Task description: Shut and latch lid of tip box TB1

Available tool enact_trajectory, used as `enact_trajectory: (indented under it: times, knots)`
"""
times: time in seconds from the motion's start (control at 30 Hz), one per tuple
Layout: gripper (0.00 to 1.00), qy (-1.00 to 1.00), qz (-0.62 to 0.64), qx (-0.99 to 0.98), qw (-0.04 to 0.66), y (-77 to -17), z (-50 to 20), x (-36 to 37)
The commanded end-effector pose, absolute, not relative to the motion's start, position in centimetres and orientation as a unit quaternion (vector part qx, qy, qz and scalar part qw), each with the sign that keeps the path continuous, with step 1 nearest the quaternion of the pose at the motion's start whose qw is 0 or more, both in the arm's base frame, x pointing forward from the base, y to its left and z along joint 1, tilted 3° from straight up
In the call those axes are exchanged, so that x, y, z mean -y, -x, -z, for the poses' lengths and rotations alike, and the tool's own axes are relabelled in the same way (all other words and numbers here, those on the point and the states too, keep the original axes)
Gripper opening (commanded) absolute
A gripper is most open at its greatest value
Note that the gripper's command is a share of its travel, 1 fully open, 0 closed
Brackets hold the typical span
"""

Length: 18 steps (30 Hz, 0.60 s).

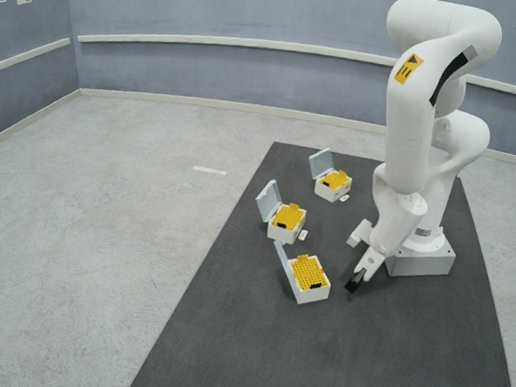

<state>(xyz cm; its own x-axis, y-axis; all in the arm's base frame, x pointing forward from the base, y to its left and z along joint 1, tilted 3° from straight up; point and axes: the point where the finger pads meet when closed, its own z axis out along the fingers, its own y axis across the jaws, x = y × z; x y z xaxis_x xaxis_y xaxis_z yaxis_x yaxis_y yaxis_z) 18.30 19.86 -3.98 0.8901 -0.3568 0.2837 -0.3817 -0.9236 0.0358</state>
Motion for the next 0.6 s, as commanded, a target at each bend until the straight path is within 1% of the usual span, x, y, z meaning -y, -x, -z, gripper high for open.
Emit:
enact_trajectory:
  times: [0.0, 0.33, 0.57]
  knots:
    - [1.0, -0.971, -0.137, 0.19, 0.045, -18.3, 4.0, -19.9]
    - [1.0, -0.971, -0.137, 0.19, 0.045, -18.3, 4.0, -19.9]
    - [1.0, -0.971, -0.137, 0.19, 0.045, -18.3, 0.5, -20.0]
